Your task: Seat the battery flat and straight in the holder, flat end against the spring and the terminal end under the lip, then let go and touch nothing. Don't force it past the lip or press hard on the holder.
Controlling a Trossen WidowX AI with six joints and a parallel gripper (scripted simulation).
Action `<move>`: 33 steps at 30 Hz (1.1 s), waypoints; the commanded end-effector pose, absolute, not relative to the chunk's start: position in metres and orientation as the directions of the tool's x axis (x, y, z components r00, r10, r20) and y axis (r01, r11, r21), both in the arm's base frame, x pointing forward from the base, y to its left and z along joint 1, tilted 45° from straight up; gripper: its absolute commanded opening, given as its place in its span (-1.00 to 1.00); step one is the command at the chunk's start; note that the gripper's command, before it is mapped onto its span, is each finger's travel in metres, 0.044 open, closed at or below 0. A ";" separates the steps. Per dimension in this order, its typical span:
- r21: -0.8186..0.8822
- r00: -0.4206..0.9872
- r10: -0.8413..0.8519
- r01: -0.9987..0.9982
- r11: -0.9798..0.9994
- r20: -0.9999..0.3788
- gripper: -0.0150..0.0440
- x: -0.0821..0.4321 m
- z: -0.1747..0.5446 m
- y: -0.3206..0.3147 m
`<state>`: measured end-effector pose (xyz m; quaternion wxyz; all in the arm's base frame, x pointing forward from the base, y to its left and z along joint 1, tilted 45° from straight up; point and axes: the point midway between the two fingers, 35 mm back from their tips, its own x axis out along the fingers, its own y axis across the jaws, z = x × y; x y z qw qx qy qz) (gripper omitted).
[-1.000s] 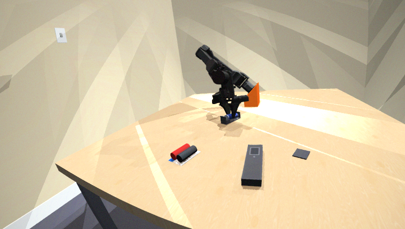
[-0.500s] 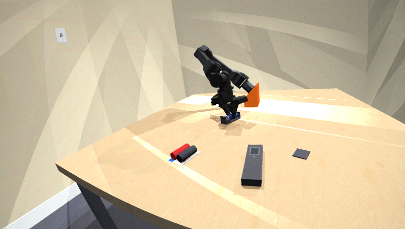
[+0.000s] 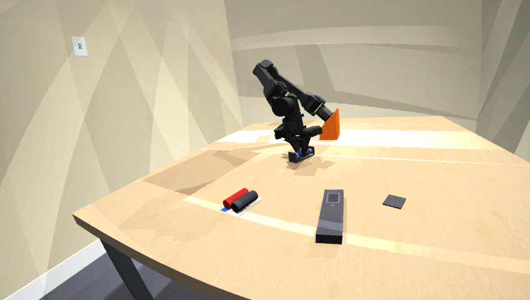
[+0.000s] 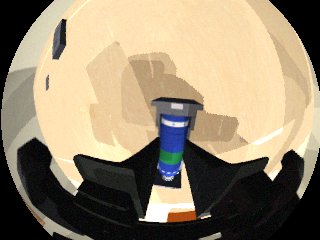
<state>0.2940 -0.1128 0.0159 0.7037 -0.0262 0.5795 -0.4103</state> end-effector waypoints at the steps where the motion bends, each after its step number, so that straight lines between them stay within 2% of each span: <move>1: -0.516 -0.015 -0.605 0.540 0.665 -0.796 -0.21 0.295 0.017 -0.114; 19: -0.515 -0.010 -0.607 0.541 0.665 -0.794 -0.21 0.299 0.019 -0.115; 23: -0.515 -0.010 -0.607 0.541 0.665 -0.794 0.14 0.299 0.019 -0.115; 33: -0.514 -0.011 -0.606 0.542 0.665 -0.796 0.14 0.299 0.029 -0.105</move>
